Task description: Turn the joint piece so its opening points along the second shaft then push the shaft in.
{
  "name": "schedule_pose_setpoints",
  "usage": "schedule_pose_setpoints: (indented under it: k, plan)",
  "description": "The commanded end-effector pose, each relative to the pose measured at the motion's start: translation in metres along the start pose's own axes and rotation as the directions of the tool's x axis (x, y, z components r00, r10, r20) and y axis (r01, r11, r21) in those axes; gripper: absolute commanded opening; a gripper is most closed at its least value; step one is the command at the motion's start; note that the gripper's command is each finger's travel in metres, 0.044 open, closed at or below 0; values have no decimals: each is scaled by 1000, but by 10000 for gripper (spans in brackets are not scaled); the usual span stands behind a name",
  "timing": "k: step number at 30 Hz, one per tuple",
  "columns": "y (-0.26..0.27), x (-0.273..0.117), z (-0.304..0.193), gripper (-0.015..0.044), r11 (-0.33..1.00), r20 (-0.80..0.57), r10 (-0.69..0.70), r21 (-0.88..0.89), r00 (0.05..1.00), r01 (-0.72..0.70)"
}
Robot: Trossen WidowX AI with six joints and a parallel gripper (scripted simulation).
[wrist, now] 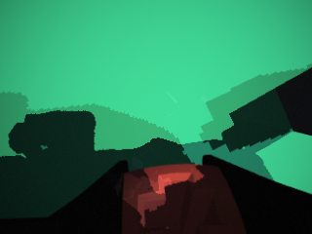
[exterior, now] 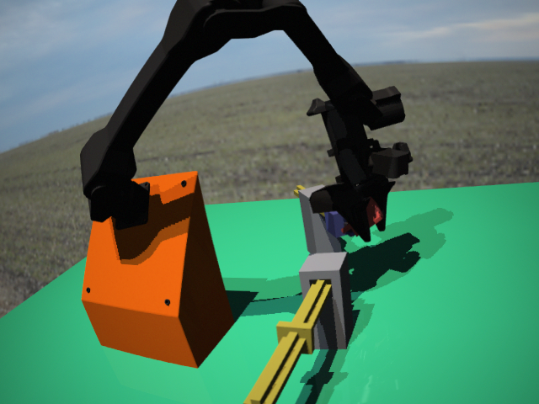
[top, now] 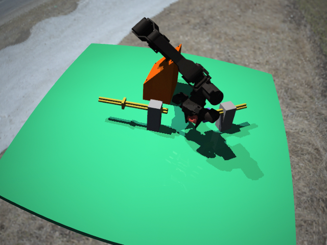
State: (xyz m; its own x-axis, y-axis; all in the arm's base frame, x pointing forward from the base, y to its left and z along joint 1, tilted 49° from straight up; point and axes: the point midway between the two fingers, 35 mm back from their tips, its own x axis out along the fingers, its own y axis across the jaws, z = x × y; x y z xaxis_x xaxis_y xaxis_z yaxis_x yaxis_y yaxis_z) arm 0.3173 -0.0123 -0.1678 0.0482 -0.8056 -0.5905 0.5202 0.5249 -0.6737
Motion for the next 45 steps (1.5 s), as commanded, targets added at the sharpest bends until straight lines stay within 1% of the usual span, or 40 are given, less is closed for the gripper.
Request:
schedule_pose_setpoints:
  k: [1, 22, 45]
  plan:
    - [-3, 2, 0, 0, 998, -37, -10, 64, 999, 12]
    - [-16, 8, -2, 0, 937, -168, -7, 342, 986, 65]
    - [-29, 15, -7, 0, 804, -284, 74, 584, 956, 111]
